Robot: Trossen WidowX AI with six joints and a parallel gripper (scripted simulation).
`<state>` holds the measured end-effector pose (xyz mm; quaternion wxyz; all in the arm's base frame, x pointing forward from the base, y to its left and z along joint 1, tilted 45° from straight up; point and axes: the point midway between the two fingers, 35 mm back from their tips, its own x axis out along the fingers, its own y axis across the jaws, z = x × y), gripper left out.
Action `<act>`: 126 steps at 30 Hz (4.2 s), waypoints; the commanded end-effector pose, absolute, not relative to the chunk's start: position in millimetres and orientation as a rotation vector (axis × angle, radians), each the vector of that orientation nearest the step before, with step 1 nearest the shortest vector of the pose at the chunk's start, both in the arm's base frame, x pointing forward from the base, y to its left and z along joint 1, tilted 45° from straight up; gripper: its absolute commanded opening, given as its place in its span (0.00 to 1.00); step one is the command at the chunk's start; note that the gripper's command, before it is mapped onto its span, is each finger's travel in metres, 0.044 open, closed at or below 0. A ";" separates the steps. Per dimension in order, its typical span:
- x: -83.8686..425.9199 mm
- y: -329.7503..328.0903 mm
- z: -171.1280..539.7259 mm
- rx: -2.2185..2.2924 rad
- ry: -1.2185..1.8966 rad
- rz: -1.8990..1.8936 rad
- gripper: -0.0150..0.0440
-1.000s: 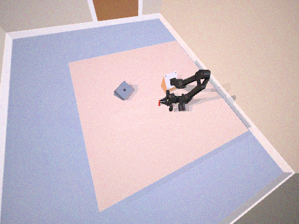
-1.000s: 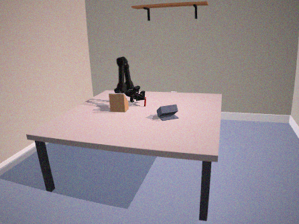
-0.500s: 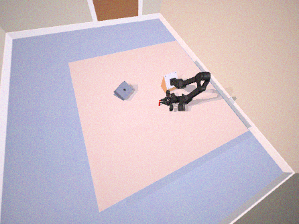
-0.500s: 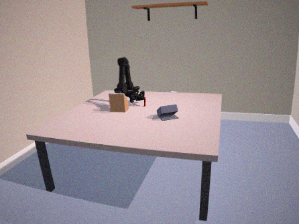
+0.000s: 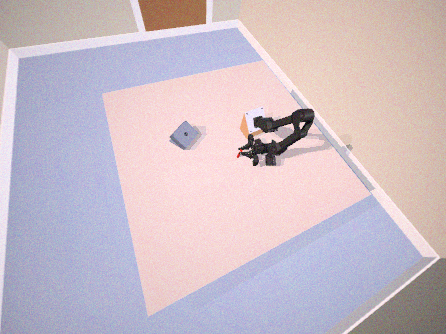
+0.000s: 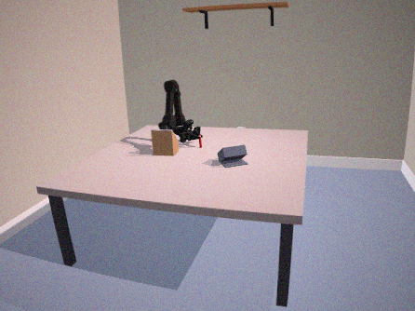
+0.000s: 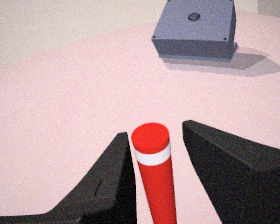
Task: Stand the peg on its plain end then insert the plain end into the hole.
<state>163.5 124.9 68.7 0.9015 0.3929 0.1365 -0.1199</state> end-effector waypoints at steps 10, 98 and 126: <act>163.6 124.8 68.7 0.812 0.282 -0.248 0.47; 176.9 25.2 161.1 0.545 0.569 -0.240 1.00; 168.8 50.6 110.8 0.369 1.360 -0.017 1.00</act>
